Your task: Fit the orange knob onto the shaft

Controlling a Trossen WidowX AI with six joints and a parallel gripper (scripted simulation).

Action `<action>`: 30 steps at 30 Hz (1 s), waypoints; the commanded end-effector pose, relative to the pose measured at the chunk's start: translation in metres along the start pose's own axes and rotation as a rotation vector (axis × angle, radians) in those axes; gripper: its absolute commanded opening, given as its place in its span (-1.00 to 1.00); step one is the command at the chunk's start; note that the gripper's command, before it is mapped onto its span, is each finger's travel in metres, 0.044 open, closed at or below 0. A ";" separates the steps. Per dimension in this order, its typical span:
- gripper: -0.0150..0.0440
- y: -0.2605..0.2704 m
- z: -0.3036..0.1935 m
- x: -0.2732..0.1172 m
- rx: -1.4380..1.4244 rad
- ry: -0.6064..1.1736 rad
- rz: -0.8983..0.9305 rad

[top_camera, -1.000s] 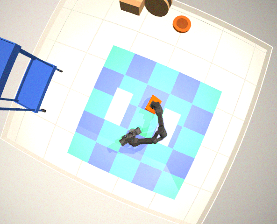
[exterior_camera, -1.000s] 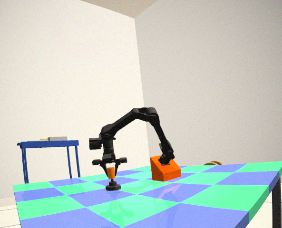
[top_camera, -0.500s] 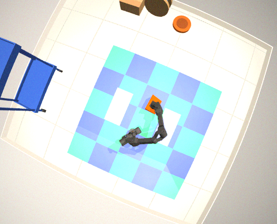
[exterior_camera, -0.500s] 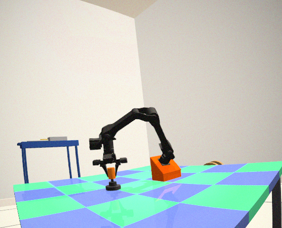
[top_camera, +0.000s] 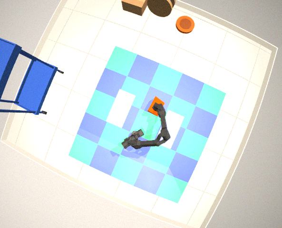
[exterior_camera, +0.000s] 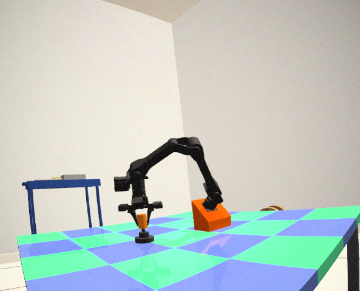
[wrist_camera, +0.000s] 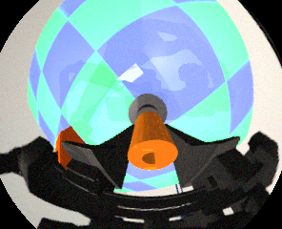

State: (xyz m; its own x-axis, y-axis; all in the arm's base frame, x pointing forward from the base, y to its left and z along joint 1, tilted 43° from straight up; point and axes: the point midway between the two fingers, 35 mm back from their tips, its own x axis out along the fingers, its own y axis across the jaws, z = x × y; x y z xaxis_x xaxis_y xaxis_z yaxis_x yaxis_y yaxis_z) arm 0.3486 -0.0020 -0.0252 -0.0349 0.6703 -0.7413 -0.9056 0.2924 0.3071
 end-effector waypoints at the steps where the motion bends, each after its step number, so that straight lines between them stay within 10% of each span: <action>1: -0.49 0.000 -0.002 -0.003 -0.003 -0.001 -0.002; 30: -0.49 0.000 0.000 0.000 -0.212 -0.001 -0.002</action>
State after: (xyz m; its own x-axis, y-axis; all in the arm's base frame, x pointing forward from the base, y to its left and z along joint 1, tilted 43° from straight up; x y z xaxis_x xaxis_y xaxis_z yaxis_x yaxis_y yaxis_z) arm 0.3481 -0.0026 -0.0250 -0.0348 0.6708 -0.7408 -0.9727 0.1474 0.1792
